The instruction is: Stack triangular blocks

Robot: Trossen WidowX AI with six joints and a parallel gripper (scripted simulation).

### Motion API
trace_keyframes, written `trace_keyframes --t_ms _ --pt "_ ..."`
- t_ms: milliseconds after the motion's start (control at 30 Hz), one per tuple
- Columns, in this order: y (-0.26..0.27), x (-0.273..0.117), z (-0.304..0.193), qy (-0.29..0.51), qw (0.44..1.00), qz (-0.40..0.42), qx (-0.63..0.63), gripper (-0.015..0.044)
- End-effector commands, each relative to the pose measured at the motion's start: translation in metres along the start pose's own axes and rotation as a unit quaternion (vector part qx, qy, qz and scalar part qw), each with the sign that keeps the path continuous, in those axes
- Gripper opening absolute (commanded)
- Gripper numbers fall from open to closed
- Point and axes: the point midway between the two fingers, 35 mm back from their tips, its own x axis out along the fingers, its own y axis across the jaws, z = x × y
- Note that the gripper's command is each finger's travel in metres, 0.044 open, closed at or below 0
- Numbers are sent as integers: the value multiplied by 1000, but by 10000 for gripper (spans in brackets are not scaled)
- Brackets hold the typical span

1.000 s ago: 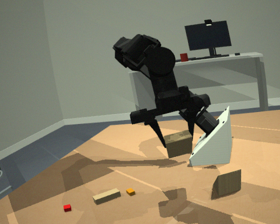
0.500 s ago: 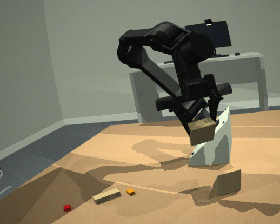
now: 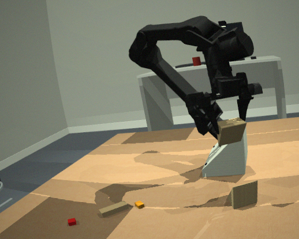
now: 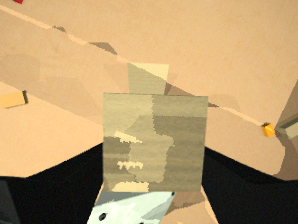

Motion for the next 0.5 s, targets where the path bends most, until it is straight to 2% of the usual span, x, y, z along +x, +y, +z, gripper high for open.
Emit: trace_keyframes --t_ms 0,467 --pt "3 10 2 2 1000 -1 3 0" --pt "0 74 17 1 1000 -3 4 0"
